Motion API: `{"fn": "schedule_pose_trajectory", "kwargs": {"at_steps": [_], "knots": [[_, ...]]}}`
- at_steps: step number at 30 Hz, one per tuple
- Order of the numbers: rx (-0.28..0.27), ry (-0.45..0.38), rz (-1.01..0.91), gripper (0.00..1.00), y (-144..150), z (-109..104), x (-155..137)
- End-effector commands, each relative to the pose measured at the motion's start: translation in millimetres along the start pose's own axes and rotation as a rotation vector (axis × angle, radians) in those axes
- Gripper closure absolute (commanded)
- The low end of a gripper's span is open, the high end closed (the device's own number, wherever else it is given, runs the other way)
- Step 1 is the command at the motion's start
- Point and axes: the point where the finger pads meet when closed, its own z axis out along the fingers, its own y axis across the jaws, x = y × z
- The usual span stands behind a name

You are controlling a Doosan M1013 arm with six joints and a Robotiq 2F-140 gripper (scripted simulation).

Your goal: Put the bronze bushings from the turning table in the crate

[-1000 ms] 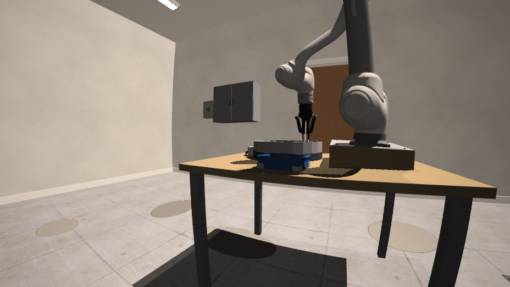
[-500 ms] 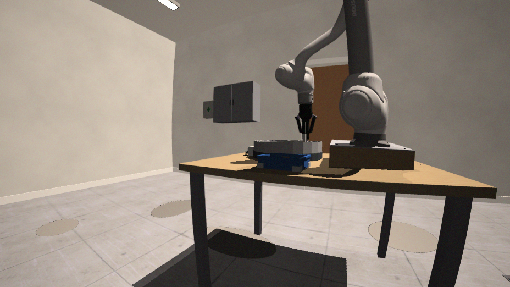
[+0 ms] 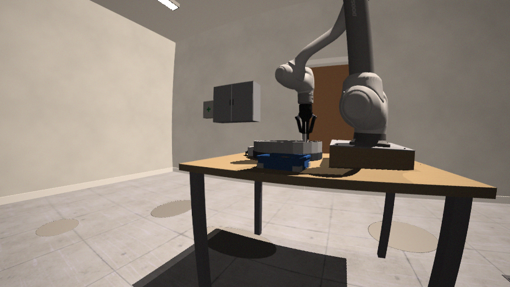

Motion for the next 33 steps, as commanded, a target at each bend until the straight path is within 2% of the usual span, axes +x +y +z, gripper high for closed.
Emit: {"fn": "schedule_pose_trajectory", "kwargs": {"at_steps": [1,21,33], "knots": [[-0.001,0.000,0.000,1.00,0,0,0],[-0.001,0.000,0.000,1.00,0,-2,0],[-0.001,0.000,0.000,1.00,0,-41,0]]}}
